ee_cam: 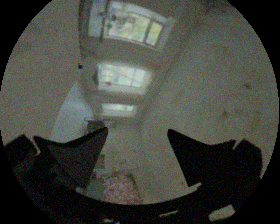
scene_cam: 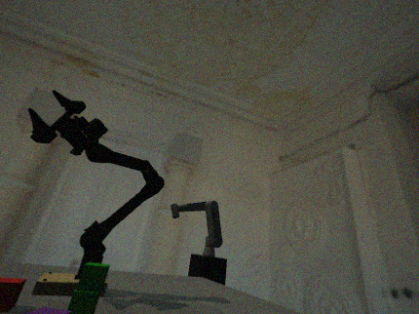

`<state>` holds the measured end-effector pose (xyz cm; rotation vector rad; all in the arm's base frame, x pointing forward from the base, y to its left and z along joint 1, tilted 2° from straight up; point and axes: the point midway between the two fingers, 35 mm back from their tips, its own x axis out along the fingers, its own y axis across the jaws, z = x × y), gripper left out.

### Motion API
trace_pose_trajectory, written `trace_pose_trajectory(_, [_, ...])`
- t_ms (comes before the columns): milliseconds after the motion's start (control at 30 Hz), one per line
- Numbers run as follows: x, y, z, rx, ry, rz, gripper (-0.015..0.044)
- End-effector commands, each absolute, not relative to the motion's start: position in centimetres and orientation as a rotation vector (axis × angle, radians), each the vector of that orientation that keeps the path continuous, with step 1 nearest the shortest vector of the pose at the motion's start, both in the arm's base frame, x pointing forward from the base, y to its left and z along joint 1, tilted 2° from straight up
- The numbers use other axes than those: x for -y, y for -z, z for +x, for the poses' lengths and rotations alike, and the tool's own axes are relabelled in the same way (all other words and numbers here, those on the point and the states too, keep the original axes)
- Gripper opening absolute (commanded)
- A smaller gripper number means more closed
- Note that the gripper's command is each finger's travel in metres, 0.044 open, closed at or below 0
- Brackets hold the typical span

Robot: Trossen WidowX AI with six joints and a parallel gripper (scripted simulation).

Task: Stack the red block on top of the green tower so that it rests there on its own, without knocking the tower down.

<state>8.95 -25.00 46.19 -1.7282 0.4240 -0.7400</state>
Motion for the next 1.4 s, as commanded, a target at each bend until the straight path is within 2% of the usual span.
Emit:
trace_pose_trajectory(0, [27.4,-43.7,10.4,-0.404,0.722,-1.467,0.0440])
trace_pose_trajectory(367, [30.3,-34.0,16.1,-0.513,0.568,-0.822,0.0440])
trace_pose_trajectory(767, [26.0,-22.1,21.0,-0.866,0.334,-0.290,0.0440])
trace_pose_trajectory(1100, [18.8,-15.1,20.7,-1.304,0.151,-0.042,0.0440])
trace_pose_trajectory(1267, [15.5,-13.3,19.1,-1.546,0.078,-0.003,0.0440])
trace_pose_trajectory(1367, [14.9,-13.2,19.3,-1.577,0.070,-0.002,0.0440])
